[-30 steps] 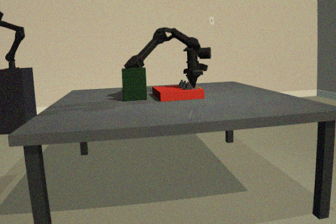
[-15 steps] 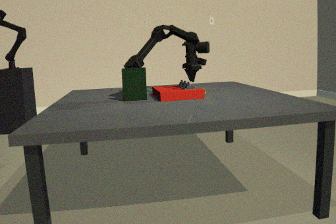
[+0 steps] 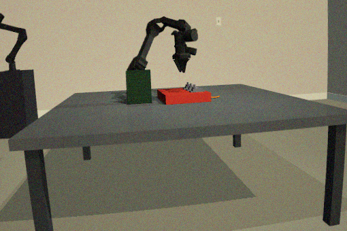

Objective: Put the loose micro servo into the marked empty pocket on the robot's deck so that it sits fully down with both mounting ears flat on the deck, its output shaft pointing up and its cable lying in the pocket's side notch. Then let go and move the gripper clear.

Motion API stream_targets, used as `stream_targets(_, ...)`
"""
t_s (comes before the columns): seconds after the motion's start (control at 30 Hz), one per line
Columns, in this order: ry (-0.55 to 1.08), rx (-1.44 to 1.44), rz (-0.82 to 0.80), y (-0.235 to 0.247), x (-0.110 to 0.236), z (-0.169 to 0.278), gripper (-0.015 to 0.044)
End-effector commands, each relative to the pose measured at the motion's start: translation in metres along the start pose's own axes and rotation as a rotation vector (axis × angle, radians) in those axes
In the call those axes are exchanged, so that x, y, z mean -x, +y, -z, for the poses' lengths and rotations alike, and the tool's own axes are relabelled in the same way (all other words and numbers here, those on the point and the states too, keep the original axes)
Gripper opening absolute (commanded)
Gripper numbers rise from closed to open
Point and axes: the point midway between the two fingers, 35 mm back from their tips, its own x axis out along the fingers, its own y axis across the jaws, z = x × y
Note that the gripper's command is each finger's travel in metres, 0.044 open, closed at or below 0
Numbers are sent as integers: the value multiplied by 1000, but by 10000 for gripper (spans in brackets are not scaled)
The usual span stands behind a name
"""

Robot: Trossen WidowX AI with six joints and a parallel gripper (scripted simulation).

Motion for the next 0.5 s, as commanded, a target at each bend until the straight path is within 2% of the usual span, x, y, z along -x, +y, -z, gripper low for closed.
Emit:
stream_targets(0.0, 27, 14, -13, 5, -1, 13, 440)
stream_targets(0.13, 26, 14, -13, 5, 1, 12, 440)
stream_targets(0.33, 16, 11, -8, 5, 44, 10, 440)
stream_targets(0.47, 14, 10, -8, 6, 50, 10, 440)
